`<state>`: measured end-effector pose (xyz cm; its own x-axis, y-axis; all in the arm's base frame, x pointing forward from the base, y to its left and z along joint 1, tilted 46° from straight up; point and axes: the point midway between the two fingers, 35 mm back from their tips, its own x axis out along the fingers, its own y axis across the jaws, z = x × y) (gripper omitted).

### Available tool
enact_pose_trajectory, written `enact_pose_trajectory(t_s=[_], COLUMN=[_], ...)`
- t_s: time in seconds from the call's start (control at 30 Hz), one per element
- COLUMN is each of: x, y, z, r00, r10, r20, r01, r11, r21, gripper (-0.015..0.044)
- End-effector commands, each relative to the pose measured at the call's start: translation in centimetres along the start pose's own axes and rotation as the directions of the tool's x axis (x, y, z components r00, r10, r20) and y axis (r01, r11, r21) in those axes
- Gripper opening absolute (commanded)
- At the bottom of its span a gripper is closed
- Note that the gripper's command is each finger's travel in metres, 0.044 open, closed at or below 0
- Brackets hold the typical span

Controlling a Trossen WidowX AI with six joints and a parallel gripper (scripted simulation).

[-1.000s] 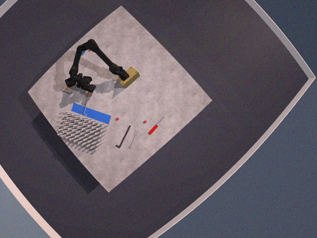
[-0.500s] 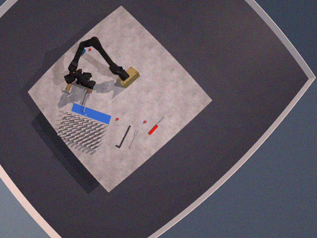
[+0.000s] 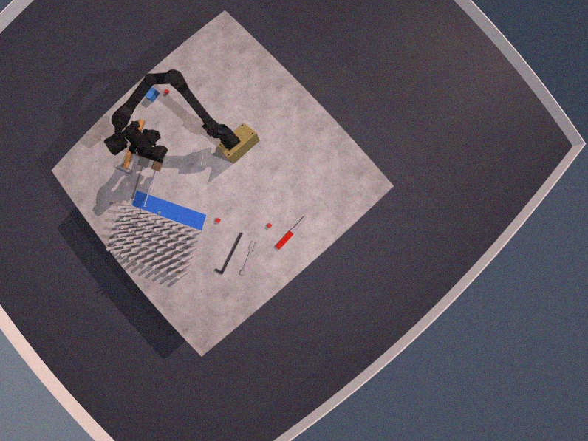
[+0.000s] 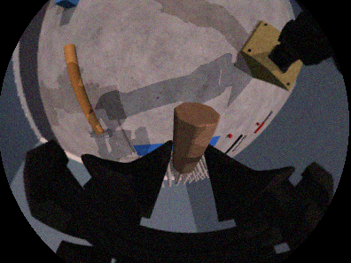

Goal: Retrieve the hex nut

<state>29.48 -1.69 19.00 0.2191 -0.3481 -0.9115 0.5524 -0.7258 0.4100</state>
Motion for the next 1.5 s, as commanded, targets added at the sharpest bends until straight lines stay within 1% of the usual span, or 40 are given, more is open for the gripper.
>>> enact_pose_trajectory(t_s=[0.0,0.03,0.07,0.33,0.67,1.07,1.47], x=[-2.0,-2.4,-1.0,-1.5,-2.2,-3.4,-4.7], y=[-0.6,-0.7,-0.3,1.4,3.6,5.8,7.7], z=[-0.6,-0.7,-0.2,1.3,3.6,6.5,9.7], r00=[1.000,1.000,1.000,0.998,0.989,0.969,0.937], r10=[0.007,0.007,0.002,0.057,0.129,0.208,0.278], r20=[-0.006,-0.006,0.000,0.026,0.071,0.135,0.210], r01=[-0.007,-0.007,-0.002,-0.051,-0.079,-0.038,0.090], r11=[1.000,1.000,1.000,0.976,0.872,0.662,0.390], r21=[0.004,0.003,-0.005,-0.214,-0.483,-0.749,-0.916], gripper=[0.0000,0.0000,0.0000,0.0000,0.0000,0.0000,0.0000])
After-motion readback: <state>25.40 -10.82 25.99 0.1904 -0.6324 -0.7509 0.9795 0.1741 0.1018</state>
